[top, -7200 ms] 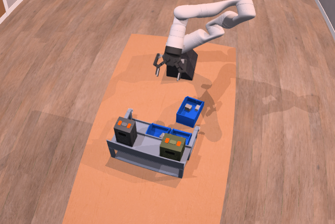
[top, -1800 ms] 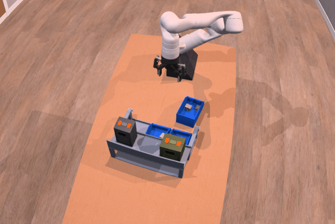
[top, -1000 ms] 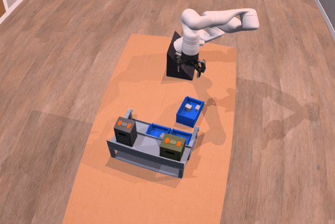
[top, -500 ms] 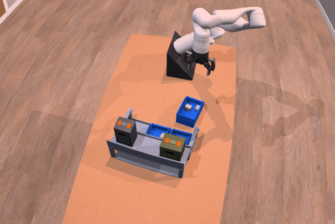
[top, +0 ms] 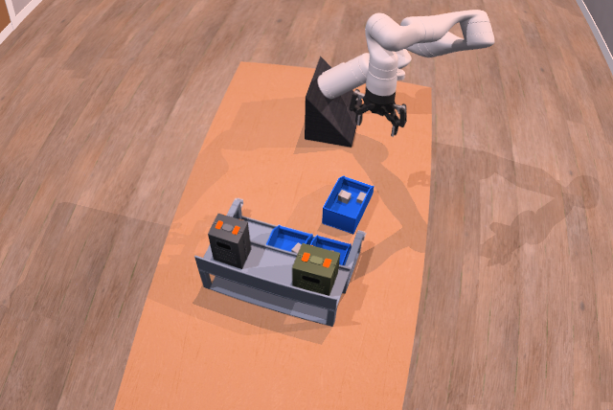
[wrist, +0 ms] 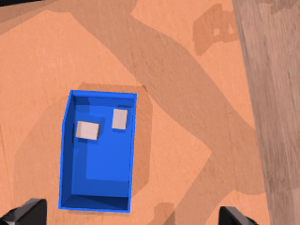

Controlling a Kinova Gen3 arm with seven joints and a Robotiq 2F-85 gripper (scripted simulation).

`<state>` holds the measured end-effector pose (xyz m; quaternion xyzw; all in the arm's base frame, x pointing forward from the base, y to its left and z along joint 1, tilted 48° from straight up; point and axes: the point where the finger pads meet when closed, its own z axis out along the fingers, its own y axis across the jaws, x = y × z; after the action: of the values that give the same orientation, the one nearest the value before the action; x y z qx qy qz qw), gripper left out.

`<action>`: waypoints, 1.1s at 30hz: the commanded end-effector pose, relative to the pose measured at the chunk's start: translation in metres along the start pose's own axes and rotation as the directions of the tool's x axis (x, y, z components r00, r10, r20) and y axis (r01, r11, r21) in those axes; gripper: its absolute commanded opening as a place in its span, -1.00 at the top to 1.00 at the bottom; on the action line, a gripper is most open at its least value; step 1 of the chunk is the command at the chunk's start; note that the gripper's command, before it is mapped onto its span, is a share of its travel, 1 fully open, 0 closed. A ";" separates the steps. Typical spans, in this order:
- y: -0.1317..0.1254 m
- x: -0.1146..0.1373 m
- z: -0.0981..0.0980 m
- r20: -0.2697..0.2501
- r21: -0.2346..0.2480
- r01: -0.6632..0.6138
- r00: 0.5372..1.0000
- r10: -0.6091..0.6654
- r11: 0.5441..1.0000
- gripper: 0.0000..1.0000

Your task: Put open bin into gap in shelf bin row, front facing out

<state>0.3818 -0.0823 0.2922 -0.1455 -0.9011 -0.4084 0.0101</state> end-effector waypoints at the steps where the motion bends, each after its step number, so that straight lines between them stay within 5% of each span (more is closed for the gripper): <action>1: 0.010 0.009 -0.001 0.002 0.001 -0.004 1.000 0.004 1.000 -1.00; 33: -0.002 -0.001 -0.001 0.002 0.001 -0.004 1.000 0.004 1.000 -1.00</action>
<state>0.3814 -0.0825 0.2919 -0.1475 -0.9009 -0.4081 0.0109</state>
